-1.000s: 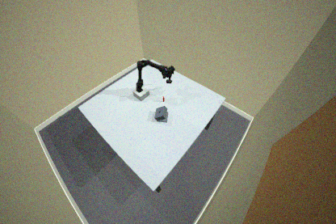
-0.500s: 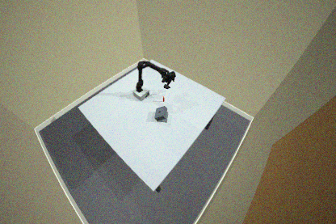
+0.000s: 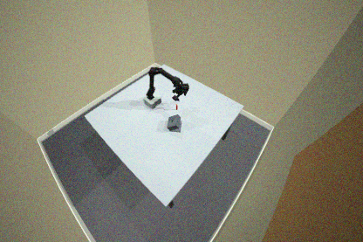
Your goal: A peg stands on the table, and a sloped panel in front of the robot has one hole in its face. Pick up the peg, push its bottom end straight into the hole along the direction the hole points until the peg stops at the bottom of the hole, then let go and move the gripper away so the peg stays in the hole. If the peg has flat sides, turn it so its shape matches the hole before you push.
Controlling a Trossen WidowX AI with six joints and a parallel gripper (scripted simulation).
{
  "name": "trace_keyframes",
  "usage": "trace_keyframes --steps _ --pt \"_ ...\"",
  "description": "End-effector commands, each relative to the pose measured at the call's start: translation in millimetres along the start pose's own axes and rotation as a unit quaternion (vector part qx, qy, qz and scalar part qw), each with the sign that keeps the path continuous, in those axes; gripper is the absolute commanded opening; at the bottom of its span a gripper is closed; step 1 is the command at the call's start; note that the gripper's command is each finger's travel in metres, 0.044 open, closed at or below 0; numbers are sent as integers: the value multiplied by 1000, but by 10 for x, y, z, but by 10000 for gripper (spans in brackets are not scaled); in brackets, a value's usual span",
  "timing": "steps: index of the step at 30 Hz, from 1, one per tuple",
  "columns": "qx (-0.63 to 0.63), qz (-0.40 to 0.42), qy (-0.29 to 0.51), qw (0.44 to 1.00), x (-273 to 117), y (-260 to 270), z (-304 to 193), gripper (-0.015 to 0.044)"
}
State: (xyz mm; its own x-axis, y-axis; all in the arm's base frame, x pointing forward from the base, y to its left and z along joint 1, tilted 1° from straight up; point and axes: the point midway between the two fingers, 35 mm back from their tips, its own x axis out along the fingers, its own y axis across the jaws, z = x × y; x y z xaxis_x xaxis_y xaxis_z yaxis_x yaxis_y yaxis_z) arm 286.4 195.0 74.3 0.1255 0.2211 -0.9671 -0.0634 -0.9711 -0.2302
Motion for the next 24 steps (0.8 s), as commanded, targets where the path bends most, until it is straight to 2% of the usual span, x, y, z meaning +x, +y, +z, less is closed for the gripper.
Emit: trace_keyframes --steps 1,11,24 --pt "31 36 -6 999 -9 247 -59 440" --pt "87 104 -23 991 -85 756 -92 440" --pt "88 105 -24 990 34 786 -92 440"
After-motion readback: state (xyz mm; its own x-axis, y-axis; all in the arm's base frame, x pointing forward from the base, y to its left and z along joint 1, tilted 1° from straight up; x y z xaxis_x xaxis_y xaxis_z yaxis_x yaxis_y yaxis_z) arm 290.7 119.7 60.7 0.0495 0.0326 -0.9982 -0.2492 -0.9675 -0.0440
